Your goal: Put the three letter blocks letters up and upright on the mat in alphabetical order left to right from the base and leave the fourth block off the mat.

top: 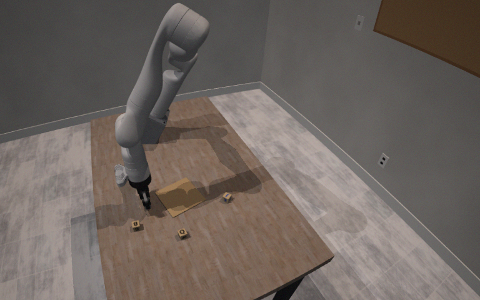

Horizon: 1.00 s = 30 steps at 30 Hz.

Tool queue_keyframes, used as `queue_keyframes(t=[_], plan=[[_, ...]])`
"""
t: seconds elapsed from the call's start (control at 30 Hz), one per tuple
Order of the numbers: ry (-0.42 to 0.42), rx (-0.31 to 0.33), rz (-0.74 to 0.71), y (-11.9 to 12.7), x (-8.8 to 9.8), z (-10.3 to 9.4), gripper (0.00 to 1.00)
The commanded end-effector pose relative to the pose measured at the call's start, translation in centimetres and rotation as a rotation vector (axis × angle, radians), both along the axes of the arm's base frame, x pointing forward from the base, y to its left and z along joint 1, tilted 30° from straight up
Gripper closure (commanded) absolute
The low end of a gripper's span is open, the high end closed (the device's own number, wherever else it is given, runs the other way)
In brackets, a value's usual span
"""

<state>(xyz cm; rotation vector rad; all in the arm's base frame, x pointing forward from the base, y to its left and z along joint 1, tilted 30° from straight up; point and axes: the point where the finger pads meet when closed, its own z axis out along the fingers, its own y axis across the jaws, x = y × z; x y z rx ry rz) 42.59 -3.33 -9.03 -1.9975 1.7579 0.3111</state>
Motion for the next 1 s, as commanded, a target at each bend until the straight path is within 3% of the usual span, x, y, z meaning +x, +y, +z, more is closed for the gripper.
queue_keyframes(t=[0.0,0.4,0.63,0.97], plan=[[-0.001,-0.001,-0.001,-0.07,0.05,0.05,0.79],[-0.001,-0.001,-0.001,-0.07,0.05,0.05,0.71],[-0.001,-0.001,-0.001,-0.07,0.05,0.05,0.59],[-0.001,-0.001,-0.001,-0.07,0.05,0.05,0.59]])
